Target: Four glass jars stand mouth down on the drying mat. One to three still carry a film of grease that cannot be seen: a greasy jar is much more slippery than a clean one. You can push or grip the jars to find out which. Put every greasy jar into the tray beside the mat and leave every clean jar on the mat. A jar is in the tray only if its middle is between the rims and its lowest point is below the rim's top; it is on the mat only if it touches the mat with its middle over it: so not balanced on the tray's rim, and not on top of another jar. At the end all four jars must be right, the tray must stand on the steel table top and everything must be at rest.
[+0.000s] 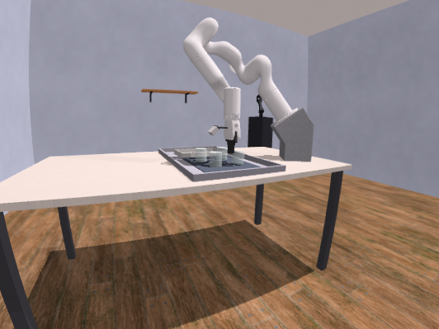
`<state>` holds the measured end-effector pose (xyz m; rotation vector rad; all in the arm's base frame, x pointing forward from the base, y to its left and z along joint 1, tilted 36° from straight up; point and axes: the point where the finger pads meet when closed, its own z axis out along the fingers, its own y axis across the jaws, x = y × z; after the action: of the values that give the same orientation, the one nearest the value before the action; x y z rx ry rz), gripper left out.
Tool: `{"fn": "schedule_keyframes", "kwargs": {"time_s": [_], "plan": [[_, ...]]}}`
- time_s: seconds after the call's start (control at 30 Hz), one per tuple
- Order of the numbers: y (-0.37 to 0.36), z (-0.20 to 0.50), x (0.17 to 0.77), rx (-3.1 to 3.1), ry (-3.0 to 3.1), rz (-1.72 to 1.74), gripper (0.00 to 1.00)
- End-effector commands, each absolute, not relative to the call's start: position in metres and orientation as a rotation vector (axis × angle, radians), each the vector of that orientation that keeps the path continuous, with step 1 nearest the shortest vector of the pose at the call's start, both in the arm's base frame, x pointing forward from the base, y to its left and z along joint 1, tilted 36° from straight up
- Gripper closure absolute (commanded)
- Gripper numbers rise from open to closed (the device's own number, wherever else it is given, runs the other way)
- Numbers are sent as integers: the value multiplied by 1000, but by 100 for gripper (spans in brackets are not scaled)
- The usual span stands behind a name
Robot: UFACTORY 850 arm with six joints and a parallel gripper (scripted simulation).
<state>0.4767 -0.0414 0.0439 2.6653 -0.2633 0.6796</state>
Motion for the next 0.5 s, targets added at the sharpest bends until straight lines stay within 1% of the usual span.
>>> {"fn": "schedule_keyframes", "kwargs": {"time_s": [0.0,0.37,0.47], "plan": [[-41,44,476,2665,-263,680,100],[-40,44,475,2665,-263,680,100],[-42,46,482,2665,-263,680,100]]}}
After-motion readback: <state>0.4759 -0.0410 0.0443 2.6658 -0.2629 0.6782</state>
